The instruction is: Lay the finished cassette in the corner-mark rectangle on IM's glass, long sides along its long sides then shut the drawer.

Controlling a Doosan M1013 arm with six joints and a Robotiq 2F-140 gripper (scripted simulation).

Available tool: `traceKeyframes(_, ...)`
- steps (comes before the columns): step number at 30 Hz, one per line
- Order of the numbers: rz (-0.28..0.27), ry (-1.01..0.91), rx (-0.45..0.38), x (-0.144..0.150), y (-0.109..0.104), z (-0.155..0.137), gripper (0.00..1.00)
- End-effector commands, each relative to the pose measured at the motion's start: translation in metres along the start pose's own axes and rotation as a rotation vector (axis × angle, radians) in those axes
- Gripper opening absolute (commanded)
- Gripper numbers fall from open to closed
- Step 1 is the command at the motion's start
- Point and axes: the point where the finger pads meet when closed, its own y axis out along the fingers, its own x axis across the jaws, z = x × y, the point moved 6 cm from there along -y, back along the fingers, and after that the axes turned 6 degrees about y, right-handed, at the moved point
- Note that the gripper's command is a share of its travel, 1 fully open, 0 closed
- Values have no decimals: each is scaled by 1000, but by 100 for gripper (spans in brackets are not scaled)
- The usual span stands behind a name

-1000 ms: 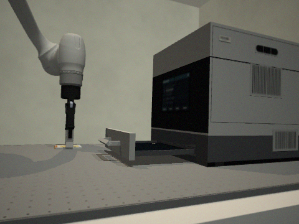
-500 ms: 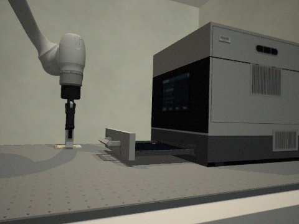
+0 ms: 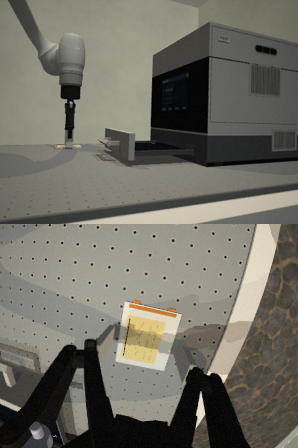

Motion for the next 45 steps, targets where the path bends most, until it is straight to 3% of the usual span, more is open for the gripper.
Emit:
traceKeyframes(1, -1, -6, 4, 0, 4, 4, 68)
traceKeyframes(17, -1, -6, 4, 0, 4, 4, 68)
traceKeyframes(18, -1, -6, 4, 0, 4, 4, 10)
traceKeyframes(45, -1, -6, 4, 0, 4, 4, 10)
